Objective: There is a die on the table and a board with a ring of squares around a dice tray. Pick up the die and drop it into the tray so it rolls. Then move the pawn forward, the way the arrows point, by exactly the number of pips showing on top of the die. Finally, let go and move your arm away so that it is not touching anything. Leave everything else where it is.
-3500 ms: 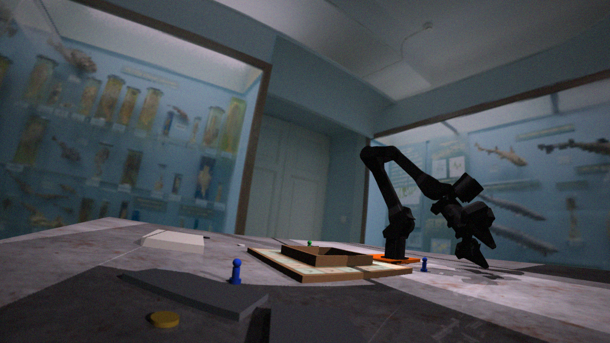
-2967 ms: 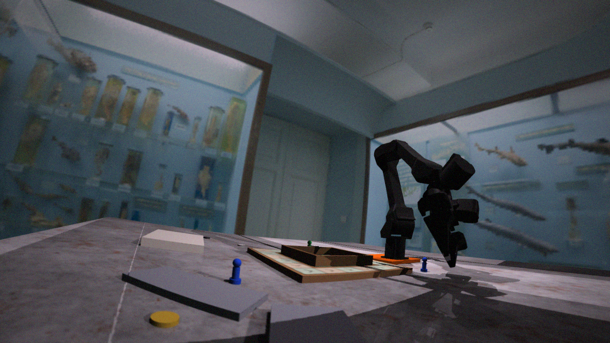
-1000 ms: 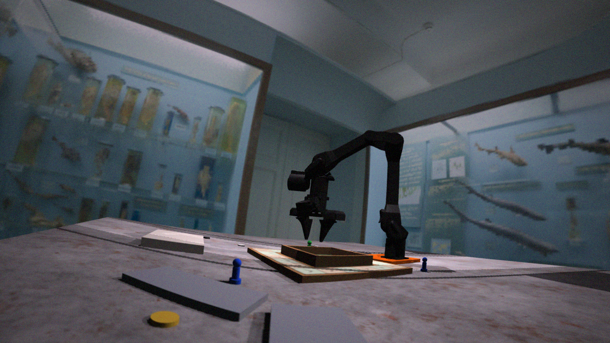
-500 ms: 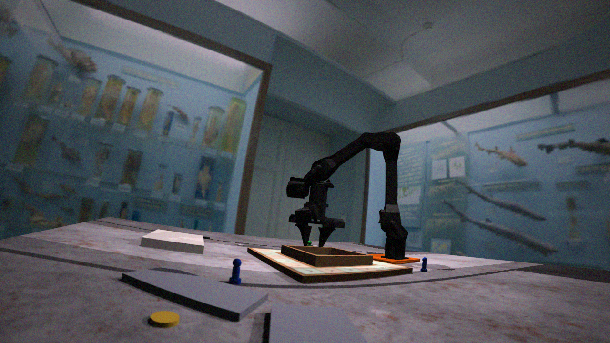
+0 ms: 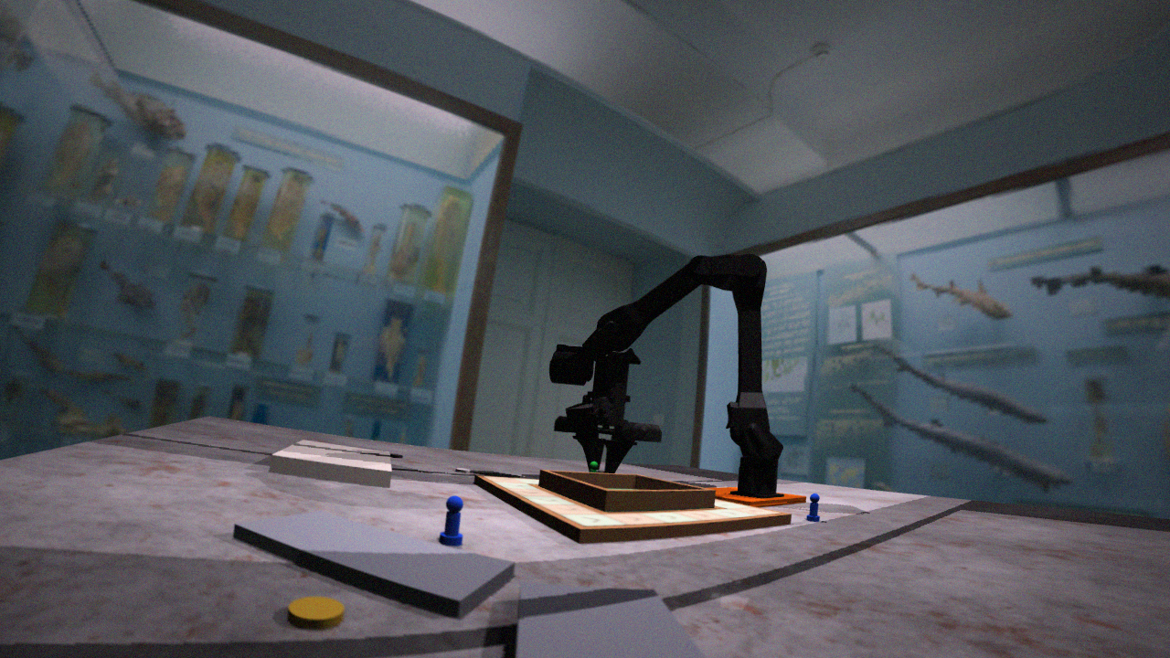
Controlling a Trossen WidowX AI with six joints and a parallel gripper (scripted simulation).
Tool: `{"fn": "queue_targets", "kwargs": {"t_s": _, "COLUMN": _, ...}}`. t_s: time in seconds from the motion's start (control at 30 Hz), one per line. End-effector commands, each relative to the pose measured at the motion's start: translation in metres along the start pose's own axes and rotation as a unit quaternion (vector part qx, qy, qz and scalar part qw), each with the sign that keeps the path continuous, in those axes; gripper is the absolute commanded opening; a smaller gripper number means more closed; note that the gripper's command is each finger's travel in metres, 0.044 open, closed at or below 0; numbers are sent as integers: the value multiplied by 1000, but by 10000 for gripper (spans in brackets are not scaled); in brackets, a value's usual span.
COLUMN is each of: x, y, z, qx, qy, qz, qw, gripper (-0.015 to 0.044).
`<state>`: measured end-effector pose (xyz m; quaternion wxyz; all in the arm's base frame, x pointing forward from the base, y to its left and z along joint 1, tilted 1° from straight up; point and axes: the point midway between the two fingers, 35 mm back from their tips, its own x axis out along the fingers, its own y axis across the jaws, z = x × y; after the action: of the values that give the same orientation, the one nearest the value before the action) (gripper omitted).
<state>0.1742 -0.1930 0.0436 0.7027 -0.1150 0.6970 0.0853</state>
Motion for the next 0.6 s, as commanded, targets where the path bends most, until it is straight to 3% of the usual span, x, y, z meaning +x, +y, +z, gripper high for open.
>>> {"fn": "queue_targets", "kwargs": {"t_s": 0.0, "x": 0, "y": 0, "z": 0, "qx": -2, "qy": -2, "qz": 1, "qw": 1000, "gripper": 51}}
{"fn": "queue_targets", "kwargs": {"t_s": 0.07, "x": -3, "y": 0, "z": 1, "qx": -2, "qy": -2, "qz": 1, "qw": 1000, "gripper": 0}}
{"fn": "queue_targets", "kwargs": {"t_s": 0.57, "x": -82, "y": -4, "z": 8, "qx": -2, "qy": -2, "qz": 1, "qw": 1000, "gripper": 0}}
